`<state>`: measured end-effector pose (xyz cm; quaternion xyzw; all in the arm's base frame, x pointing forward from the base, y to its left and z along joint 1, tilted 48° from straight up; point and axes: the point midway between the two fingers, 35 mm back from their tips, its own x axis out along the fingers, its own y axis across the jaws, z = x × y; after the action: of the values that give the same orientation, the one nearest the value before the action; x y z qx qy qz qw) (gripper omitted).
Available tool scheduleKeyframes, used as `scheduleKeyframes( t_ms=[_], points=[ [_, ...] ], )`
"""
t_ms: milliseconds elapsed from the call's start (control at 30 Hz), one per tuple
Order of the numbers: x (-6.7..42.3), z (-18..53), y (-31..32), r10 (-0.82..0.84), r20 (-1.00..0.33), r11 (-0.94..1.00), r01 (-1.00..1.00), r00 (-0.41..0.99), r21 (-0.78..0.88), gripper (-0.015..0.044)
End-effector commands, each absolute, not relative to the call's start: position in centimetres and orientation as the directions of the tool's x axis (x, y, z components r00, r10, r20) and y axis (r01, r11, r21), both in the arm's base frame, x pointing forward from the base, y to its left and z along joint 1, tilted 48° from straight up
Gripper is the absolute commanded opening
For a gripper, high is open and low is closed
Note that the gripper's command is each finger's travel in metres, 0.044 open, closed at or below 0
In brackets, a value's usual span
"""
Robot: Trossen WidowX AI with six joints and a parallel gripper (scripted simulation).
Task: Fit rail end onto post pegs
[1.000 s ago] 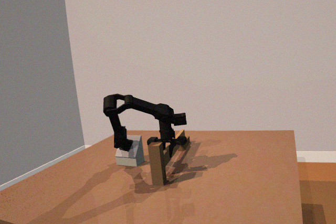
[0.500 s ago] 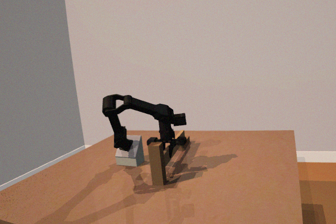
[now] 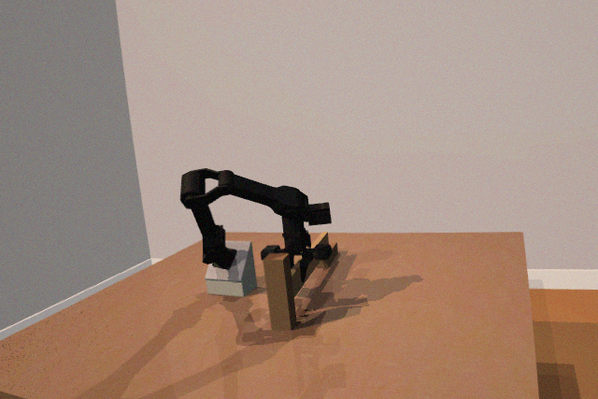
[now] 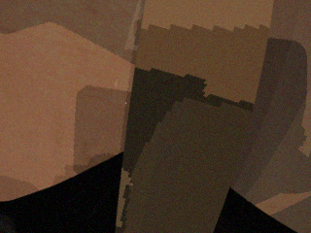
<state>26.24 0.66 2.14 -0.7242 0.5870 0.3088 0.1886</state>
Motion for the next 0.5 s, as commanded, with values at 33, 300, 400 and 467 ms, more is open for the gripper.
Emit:
scheduleKeyframes(
  t_ms=[33,300,400,467],
  points=[
    [26.31,2.24,0.6,-0.732,-0.671,-0.243,-0.966,0.122,0.09,0.0],
    [26.36,2.46,0.47,-0.732,-0.67,-0.243,-0.966,0.122,0.09,0.0],
    [26.38,2.54,0.43,-0.732,-0.67,-0.243,-0.966,0.122,0.09,0.0],
    [26.39,2.6,0.41,-0.732,-0.67,-0.243,-0.966,0.122,0.09,0.0]
  ],
)
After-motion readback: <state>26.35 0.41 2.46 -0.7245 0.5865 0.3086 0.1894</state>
